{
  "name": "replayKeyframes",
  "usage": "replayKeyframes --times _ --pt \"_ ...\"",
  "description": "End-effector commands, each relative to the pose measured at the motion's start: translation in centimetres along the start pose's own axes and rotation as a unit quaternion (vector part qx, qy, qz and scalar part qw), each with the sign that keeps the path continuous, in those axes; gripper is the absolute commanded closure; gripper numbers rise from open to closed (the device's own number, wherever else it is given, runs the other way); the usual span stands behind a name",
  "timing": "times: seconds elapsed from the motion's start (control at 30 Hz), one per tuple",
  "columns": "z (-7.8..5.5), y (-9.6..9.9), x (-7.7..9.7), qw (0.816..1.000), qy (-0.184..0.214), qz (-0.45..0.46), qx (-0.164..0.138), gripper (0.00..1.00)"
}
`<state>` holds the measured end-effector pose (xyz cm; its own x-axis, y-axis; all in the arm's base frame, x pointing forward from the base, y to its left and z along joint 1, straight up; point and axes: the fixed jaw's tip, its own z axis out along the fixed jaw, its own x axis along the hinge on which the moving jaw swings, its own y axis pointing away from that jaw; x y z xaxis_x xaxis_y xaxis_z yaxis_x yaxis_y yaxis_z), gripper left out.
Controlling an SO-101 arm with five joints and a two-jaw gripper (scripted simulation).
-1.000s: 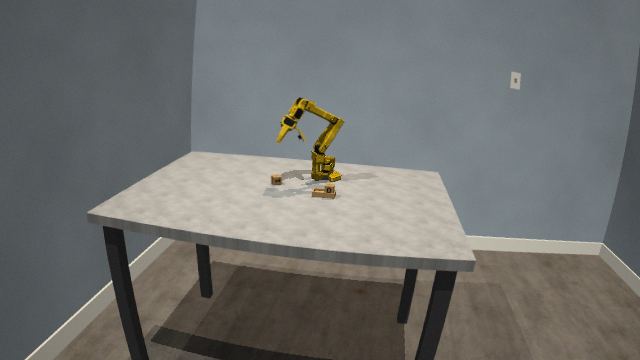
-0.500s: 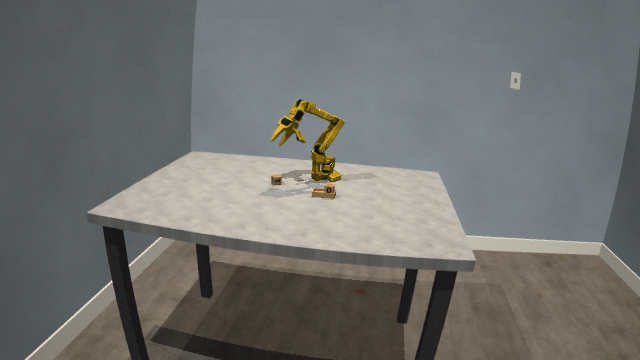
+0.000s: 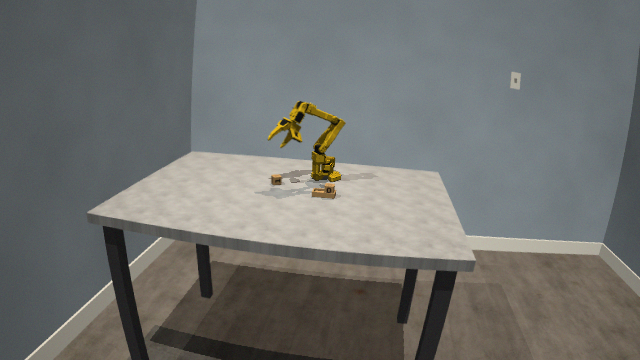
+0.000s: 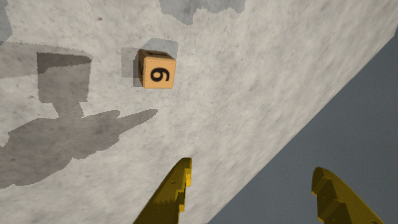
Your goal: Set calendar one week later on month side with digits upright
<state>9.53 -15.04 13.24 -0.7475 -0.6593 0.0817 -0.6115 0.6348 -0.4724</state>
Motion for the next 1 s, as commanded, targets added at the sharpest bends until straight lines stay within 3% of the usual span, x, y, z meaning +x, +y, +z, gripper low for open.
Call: replayKeyframes --times 0.0,0.73,0.87,0.97 --pt "-0.3 -0.4 -0.2 0.999 -0.001 0.043 0.022 0.65" --pt "-0.2 -0.3 -0.4 0.995 -0.003 0.098 0.021 0.65" --pt "0.2 -0.2 -0.4 0.995 -0.004 0.098 0.008 0.65" --pt "0.9 0.2 -0.5 0.995 -0.005 0.098 -0.019 0.65"
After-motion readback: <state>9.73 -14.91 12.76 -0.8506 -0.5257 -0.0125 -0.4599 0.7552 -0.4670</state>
